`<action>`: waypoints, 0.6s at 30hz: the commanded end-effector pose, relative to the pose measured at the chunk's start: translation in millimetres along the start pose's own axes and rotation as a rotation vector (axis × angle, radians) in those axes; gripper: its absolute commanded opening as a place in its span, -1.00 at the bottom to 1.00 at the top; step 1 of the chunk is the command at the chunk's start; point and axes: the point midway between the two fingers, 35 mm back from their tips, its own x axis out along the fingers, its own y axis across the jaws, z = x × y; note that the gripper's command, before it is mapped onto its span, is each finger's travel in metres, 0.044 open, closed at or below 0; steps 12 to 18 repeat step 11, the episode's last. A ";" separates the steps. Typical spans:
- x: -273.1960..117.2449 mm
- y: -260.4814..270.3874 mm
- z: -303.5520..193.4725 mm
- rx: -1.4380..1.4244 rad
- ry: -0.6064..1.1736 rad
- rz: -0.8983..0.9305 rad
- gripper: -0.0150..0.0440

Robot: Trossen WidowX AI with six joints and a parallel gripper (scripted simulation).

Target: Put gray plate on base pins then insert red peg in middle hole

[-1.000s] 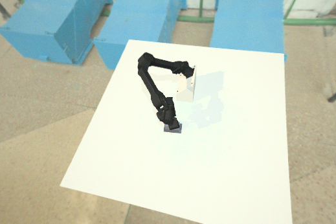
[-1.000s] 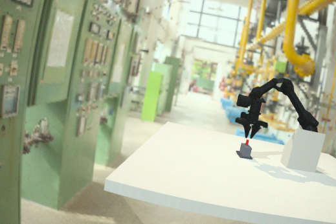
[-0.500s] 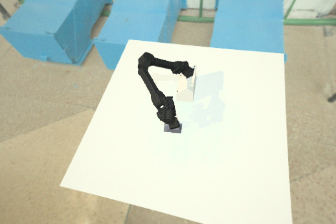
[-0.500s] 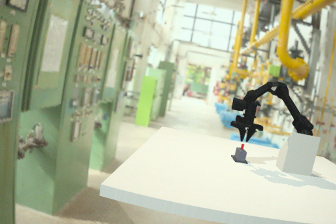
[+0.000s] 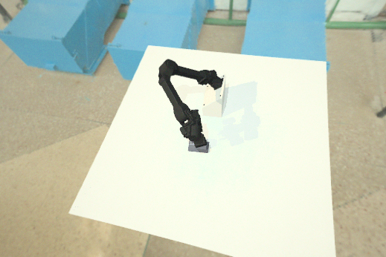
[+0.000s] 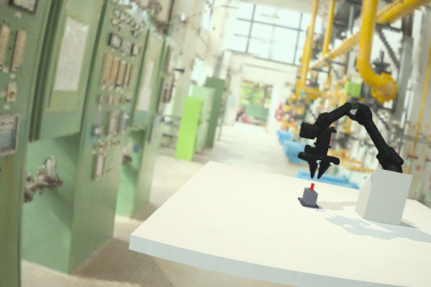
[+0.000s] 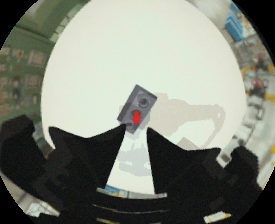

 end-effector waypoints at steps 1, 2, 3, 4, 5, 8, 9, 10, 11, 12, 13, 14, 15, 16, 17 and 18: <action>-3.3 0.1 0.0 0.003 -0.002 0.001 0.02; -3.9 0.0 -0.1 0.003 -0.002 0.001 0.02; -4.4 0.0 -0.2 0.003 -0.002 0.001 0.02; -5.0 -0.1 -0.2 0.003 -0.002 0.001 0.02; -5.5 -0.1 -0.3 0.003 -0.002 0.001 0.02; -7.2 -0.3 -0.5 0.003 -0.002 0.001 0.02; -7.7 -0.3 -0.5 0.003 -0.002 0.001 0.02; -8.3 -0.4 -0.6 0.003 -0.002 0.001 0.02; -8.9 -0.4 -0.6 0.003 -0.002 0.001 0.02; -8.9 -0.4 -0.6 0.003 -0.002 0.001 0.02; -8.9 -0.4 -0.6 0.003 -0.002 0.001 0.02; -8.9 -0.4 -0.6 0.003 -0.002 0.001 0.02; -8.9 -0.4 -0.6 0.003 -0.002 0.001 0.02; -8.9 -0.4 -0.6 0.003 -0.002 0.001 0.02; -8.9 -0.4 -0.6 0.003 -0.002 0.001 0.02; -8.9 -0.4 -0.6 0.003 -0.002 0.001 0.02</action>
